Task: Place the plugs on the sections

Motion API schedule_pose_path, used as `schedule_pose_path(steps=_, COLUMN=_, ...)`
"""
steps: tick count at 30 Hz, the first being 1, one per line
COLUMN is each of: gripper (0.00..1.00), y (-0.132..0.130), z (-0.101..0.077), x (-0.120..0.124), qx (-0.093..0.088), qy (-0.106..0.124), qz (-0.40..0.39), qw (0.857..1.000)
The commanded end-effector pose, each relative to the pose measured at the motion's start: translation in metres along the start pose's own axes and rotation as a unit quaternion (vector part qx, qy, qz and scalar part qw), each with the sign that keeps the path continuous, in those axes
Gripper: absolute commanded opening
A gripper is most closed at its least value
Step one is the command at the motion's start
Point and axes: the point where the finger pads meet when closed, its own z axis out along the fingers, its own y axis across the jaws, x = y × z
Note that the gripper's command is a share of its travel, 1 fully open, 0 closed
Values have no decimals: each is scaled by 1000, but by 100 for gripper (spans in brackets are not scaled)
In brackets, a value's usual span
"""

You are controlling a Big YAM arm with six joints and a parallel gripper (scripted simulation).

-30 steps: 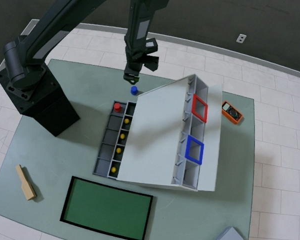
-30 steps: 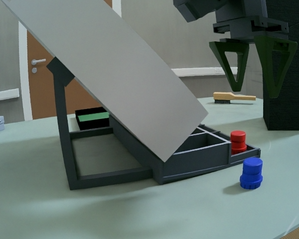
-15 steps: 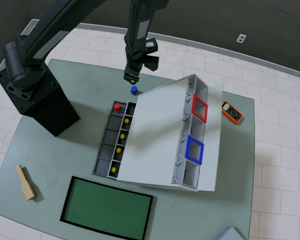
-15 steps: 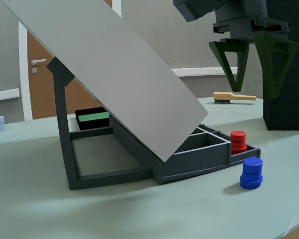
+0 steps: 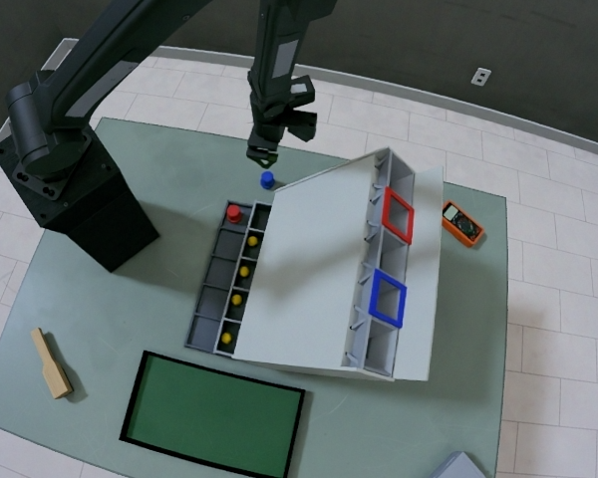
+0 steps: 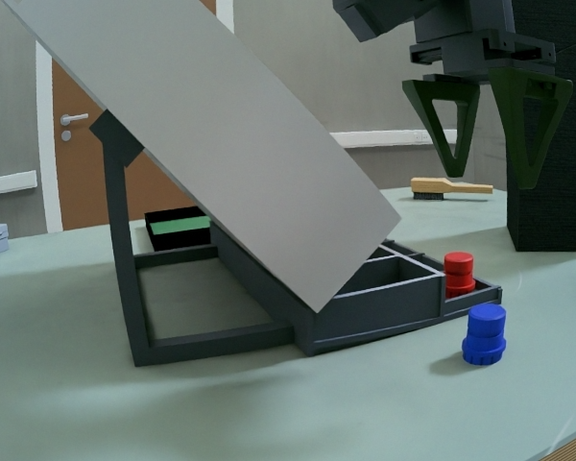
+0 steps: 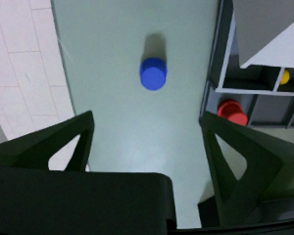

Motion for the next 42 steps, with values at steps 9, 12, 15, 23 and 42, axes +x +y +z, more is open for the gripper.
schedule_pose_path(steps=9, gripper=87, y=0, z=2, x=2, qx=11, qy=14, qz=3, qw=1000)
schedule_pose_path(steps=12, gripper=87, y=0, z=2, x=2, qx=12, qy=15, qz=4, qw=1000)
schedule_pose_path(steps=15, gripper=87, y=0, z=20, x=3, qx=11, qy=14, qz=3, qw=1000)
schedule_pose_path(steps=23, gripper=87, y=-2, z=69, x=5, qx=7, qy=9, qz=1, qw=1000)
schedule_pose_path(steps=42, gripper=87, y=-2, z=92, x=6, qx=7, qy=10, qz=3, qw=1000)
